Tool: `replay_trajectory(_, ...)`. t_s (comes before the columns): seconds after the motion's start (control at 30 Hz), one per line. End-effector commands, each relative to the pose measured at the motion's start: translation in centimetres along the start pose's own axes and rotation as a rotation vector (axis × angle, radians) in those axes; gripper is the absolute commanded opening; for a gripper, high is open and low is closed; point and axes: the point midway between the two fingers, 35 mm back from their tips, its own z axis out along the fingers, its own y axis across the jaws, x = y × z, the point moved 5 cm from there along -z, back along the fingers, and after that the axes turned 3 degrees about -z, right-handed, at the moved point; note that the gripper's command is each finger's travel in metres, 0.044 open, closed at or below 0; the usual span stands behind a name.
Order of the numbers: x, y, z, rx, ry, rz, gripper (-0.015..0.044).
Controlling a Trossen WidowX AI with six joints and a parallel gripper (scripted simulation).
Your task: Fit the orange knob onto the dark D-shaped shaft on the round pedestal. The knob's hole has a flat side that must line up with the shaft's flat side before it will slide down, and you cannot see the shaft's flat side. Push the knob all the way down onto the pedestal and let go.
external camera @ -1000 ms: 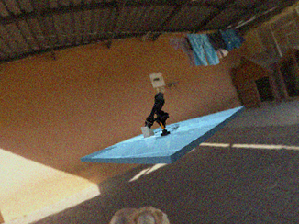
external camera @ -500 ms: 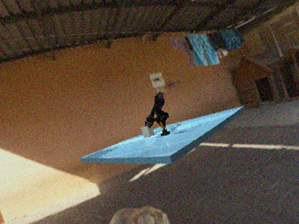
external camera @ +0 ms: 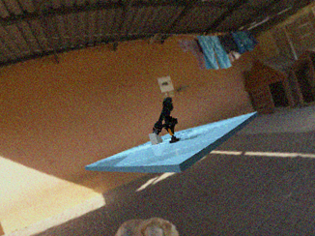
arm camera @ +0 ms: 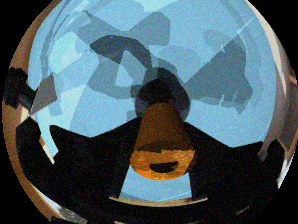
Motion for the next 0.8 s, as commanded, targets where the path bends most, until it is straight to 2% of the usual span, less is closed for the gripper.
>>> replay_trajectory(0.0, -0.07, 0.01, -0.10, 0.001, 0.000, -0.097, 0.0000)
replay_trajectory(0.1, -0.05, -0.09, 0.04, 0.001, 0.000, -0.177, 0.0000)
replay_trajectory(0.77, 0.15, -0.58, 0.24, 0.001, 0.000, -0.177, 0.0000)
